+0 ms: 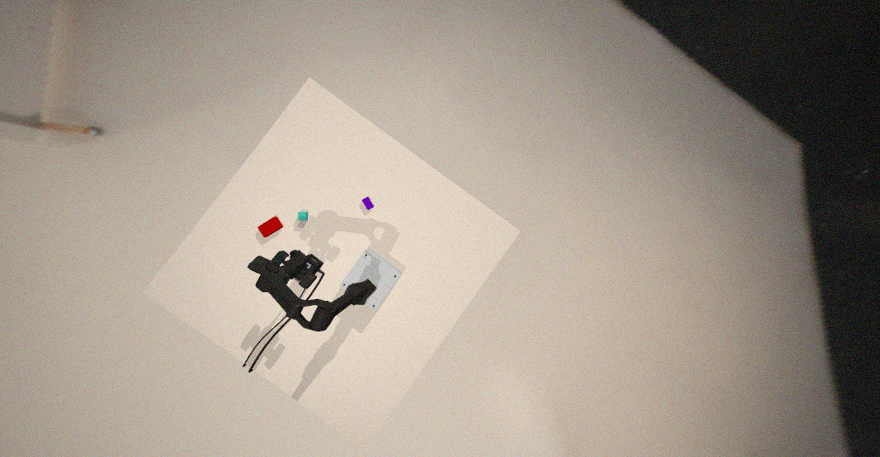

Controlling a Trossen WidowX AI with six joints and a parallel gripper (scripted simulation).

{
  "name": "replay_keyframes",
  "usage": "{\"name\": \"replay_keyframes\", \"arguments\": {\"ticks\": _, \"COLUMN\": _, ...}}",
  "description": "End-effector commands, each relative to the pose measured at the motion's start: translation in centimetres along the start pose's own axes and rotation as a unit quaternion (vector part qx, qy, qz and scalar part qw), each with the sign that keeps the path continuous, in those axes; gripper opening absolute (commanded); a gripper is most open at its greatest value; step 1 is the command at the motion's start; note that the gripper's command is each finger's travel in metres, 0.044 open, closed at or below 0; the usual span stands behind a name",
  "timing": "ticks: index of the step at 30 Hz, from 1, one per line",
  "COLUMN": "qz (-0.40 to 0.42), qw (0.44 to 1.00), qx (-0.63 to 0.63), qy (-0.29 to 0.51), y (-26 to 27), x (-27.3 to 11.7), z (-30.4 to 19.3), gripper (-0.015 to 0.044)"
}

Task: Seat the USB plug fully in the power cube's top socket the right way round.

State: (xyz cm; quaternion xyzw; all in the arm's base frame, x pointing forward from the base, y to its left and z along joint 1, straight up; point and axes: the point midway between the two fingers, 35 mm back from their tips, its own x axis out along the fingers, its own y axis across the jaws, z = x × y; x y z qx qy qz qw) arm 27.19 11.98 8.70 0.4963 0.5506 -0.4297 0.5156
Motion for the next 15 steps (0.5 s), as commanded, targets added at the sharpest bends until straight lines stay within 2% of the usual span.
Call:
{"name": "replay_keyframes", "arguments": {"ticks": 1, "qz": 0.0, "qw": 1.0, "qx": 0.0, "qy": 0.0, "y": 0.0, "x": 0.0, "z": 0.0, "gripper": 0.0095}}
{"name": "replay_keyframes", "arguments": {"ticks": 15, "qz": 0.0, "qw": 1.0, "qx": 0.0, "qy": 0.0, "y": 0.0, "x": -1.1, "z": -0.1, "gripper": 0.0095}}
